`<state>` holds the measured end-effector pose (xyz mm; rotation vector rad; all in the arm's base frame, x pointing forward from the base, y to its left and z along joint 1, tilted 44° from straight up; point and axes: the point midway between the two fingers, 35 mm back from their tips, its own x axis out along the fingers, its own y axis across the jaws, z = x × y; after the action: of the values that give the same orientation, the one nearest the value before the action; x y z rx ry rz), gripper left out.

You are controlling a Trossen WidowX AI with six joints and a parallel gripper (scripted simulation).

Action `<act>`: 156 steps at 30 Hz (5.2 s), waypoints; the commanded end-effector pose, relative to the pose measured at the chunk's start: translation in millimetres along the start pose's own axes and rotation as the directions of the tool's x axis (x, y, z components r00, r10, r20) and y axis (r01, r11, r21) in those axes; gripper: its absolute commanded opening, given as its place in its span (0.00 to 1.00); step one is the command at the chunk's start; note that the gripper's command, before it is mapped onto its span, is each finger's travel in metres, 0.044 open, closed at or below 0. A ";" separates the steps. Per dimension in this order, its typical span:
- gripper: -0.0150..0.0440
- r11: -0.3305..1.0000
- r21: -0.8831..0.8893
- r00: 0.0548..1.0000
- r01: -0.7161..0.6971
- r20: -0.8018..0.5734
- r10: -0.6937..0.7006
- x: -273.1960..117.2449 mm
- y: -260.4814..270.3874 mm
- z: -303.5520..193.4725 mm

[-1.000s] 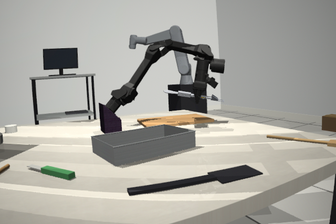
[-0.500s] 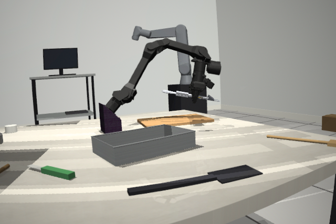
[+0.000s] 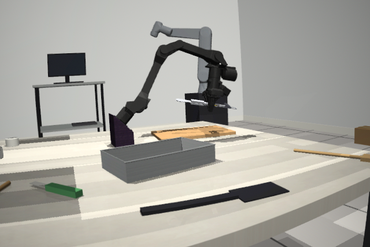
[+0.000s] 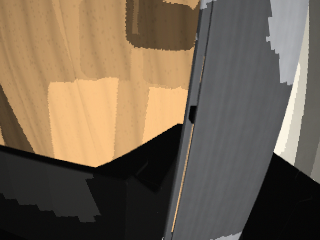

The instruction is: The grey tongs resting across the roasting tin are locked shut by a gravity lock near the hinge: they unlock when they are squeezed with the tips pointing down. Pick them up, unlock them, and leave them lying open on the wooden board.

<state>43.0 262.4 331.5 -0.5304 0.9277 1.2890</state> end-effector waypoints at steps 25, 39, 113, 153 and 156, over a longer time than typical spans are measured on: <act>0.00 0.988 -0.146 0.987 -0.041 0.146 0.062 -39.0 74.1 -26.5; 0.00 0.985 -0.165 0.981 -0.056 0.173 0.085 -46.0 83.4 -31.2; 0.00 0.985 -0.163 0.430 -0.051 0.887 0.169 -58.7 77.0 -61.0; 0.00 0.977 -0.213 0.485 -0.021 0.852 0.196 -62.2 88.1 -48.4; 0.00 0.973 -0.229 0.509 -0.012 0.837 0.203 -62.6 91.4 -44.4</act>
<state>-54.4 208.5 367.6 0.1161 -0.0445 1.5125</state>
